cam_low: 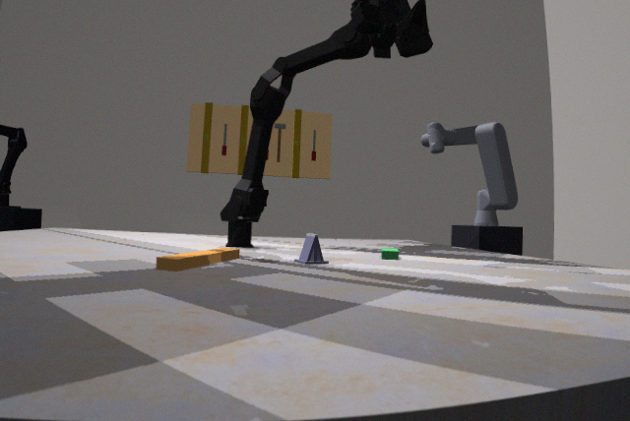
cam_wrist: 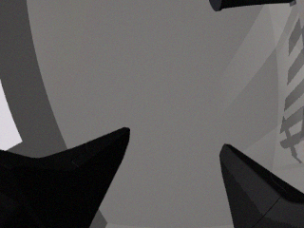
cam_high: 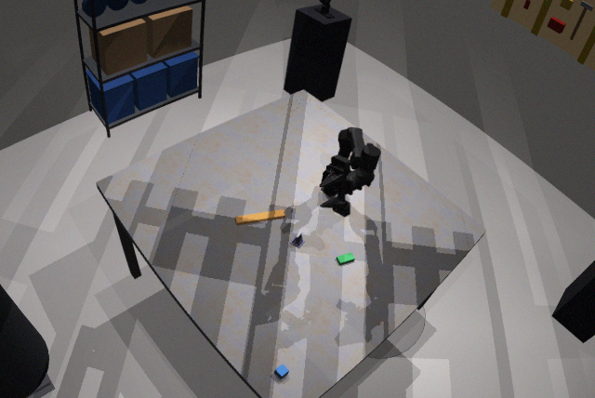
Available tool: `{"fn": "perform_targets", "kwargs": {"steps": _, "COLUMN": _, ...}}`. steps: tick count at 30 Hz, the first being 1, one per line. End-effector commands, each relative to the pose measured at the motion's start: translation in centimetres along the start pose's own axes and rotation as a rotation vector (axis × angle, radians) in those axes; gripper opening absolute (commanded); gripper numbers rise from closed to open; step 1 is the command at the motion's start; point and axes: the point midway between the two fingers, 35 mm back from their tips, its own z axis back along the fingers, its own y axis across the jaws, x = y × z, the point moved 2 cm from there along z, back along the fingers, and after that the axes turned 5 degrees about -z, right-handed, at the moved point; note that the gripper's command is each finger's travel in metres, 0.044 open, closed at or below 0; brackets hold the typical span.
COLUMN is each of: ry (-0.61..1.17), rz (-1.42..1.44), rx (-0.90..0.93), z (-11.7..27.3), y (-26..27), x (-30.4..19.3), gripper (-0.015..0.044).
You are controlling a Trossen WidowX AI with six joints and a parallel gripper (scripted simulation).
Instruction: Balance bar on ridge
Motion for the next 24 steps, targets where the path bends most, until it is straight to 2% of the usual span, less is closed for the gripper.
{"fn": "perform_targets", "kwargs": {"steps": 1, "ry": -0.03, "rz": 0.204, "rx": -0.067, "z": -2.3, "y": -1.9, "x": 2.2, "gripper": 0.0315}}
{"fn": "perform_targets", "kwargs": {"steps": 13, "ry": -0.09, "rz": 0.669, "rx": -0.297, "z": -7.2, "y": -6.3, "x": 9.5, "gripper": 0.0315}}
{"fn": "perform_targets", "kwargs": {"steps": 24, "ry": -0.119, "rz": 0.964, "rx": -0.561, "z": -9.6, "y": -9.4, "x": 17.9, "gripper": 0.0315}}
